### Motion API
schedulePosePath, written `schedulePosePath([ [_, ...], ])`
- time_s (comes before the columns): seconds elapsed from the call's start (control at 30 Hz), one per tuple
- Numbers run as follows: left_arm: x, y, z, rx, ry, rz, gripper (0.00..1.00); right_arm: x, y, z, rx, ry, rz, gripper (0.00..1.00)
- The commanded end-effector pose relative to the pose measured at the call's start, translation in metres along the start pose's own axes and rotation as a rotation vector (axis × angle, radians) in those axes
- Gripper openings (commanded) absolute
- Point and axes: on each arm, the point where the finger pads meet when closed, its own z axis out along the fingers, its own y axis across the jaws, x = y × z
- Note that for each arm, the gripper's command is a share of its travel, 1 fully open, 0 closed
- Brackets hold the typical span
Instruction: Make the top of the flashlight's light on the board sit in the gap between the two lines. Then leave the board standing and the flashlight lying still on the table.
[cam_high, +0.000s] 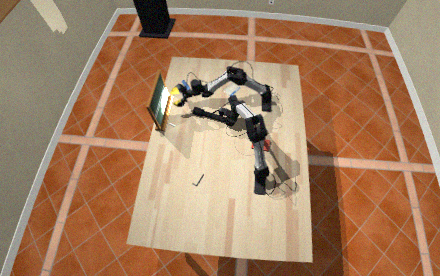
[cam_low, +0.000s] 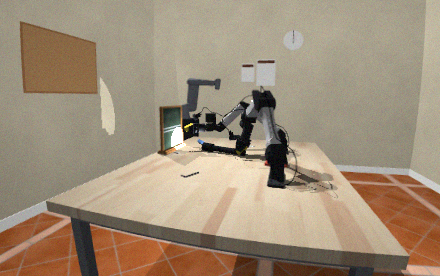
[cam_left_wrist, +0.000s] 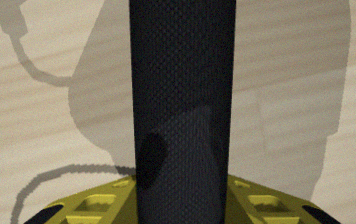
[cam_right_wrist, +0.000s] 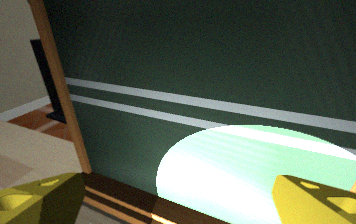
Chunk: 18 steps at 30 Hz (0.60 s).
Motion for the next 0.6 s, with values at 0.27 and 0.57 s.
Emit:
schedulePosePath([
  [0.27, -0.004, -0.008, -0.016, 0.041, -0.033, 0.020, 0.30, -0.031, 0.001, 0.000, -0.007, -0.046, -0.020, 1.00],
  [0.57, -0.004, -0.008, -0.016, 0.041, -0.033, 0.020, 0.30, -0.030, 0.003, 0.000, -0.011, -0.044, -0.020, 1.00],
])
